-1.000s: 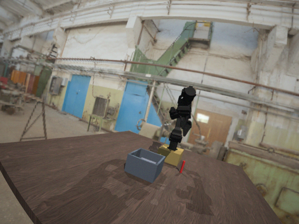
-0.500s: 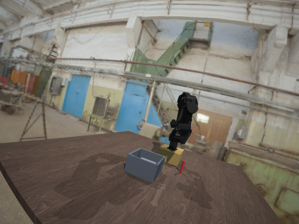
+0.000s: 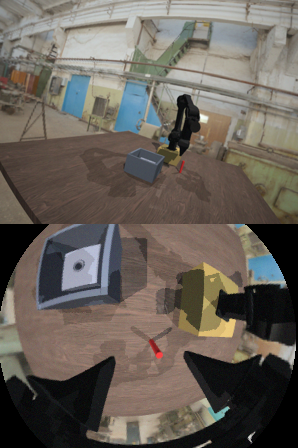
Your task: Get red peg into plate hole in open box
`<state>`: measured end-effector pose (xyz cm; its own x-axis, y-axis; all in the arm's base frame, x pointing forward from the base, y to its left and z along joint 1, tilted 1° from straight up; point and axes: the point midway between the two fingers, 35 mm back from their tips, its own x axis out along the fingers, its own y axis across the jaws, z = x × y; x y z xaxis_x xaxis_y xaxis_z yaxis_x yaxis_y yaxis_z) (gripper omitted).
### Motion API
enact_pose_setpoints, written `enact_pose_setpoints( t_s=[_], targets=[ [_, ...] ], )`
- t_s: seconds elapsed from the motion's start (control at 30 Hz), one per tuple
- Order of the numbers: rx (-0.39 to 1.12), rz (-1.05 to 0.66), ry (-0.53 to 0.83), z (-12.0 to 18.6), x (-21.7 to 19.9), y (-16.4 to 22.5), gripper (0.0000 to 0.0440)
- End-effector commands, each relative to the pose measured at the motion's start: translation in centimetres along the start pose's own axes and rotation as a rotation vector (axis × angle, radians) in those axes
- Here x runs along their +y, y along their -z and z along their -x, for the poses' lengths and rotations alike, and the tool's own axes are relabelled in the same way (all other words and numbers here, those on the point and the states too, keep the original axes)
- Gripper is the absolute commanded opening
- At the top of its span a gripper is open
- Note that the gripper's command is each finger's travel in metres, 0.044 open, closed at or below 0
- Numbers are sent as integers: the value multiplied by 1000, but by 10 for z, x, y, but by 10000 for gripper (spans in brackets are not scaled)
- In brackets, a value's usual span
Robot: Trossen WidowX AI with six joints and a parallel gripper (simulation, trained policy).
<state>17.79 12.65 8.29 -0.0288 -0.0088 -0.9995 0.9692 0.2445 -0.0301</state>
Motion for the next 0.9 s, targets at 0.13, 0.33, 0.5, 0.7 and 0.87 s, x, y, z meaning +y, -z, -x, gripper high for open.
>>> enact_pose_setpoints(
  t_s=[0.13, 0.33, 0.5, 0.7, 0.87],
  targets=[
    [-23, 44, 24, -33, -6, 4, 440],
    [-23, 81, 0, -61, -7, 10, 440],
    [-21, 107, -24, -81, -7, 14, 439],
    [-19, 132, -26, -97, -13, 17, 394],
    [-9, 142, -2, -106, -19, 19, 285]
  ],
)
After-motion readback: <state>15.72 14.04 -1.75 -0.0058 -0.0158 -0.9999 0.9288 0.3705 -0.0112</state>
